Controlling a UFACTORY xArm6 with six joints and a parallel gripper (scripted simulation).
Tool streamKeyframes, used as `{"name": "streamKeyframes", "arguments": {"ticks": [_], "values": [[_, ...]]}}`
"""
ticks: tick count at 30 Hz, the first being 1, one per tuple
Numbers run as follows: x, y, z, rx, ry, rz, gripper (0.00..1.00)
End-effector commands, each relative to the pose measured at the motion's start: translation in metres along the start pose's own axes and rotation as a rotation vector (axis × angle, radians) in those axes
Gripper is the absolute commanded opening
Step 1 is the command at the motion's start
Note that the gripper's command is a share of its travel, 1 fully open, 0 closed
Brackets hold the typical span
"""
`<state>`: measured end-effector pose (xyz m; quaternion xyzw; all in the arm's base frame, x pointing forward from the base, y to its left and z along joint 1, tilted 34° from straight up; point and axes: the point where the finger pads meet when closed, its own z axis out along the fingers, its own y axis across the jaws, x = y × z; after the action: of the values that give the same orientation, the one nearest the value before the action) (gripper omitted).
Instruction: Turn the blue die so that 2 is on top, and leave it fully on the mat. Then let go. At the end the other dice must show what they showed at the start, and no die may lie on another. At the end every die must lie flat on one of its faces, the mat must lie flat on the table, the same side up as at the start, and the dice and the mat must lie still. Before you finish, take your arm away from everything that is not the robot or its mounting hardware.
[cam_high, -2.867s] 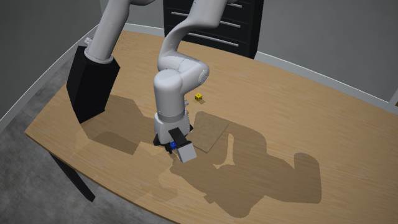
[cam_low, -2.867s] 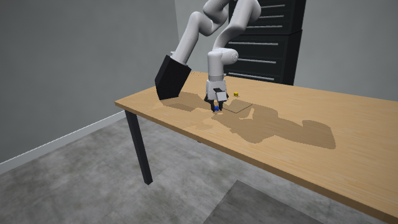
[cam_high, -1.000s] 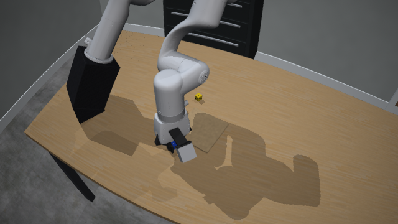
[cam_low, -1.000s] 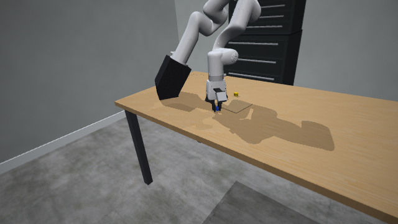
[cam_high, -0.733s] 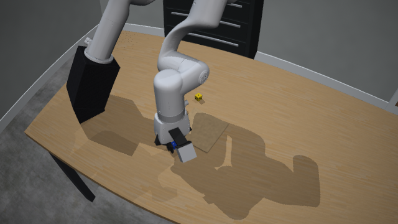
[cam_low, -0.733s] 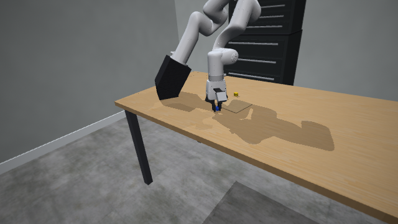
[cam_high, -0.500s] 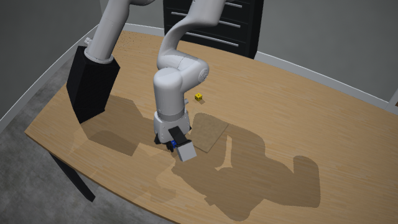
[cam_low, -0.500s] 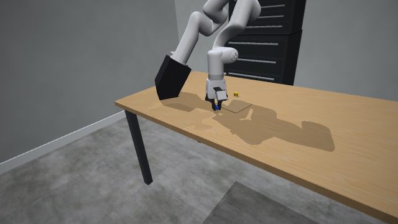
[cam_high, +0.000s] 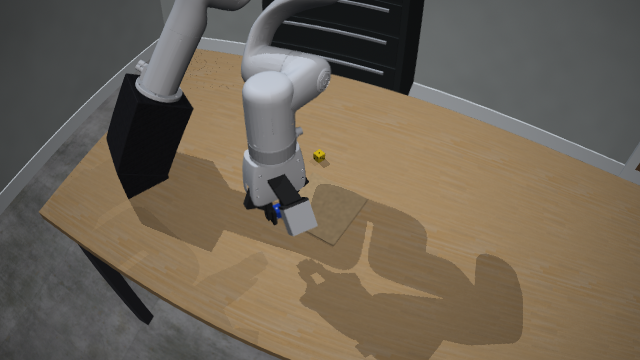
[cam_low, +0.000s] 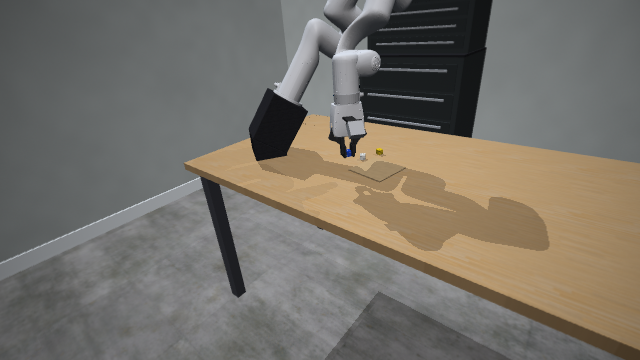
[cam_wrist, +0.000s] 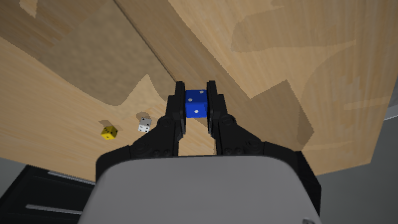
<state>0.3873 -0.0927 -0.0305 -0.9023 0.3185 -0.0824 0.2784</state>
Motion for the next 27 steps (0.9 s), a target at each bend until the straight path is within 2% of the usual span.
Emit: {"name": "streamKeyframes", "arguments": {"ticks": [1, 12, 15, 19, 20, 27], "values": [[-0.002, -0.001, -0.021, 0.001, -0.010, 0.002, 0.15], [-0.002, -0.002, -0.022, 0.000, -0.010, -0.005, 0.15], [-0.003, -0.034, -0.020, -0.004, -0.011, -0.178, 0.15], [-0.005, -0.048, -0.019, -0.005, -0.011, -0.250, 0.15], [-0.006, -0.060, -0.018, -0.005, -0.011, -0.313, 0.15], [-0.013, -0.095, -0.017, -0.002, -0.010, -0.491, 0.15]]}}
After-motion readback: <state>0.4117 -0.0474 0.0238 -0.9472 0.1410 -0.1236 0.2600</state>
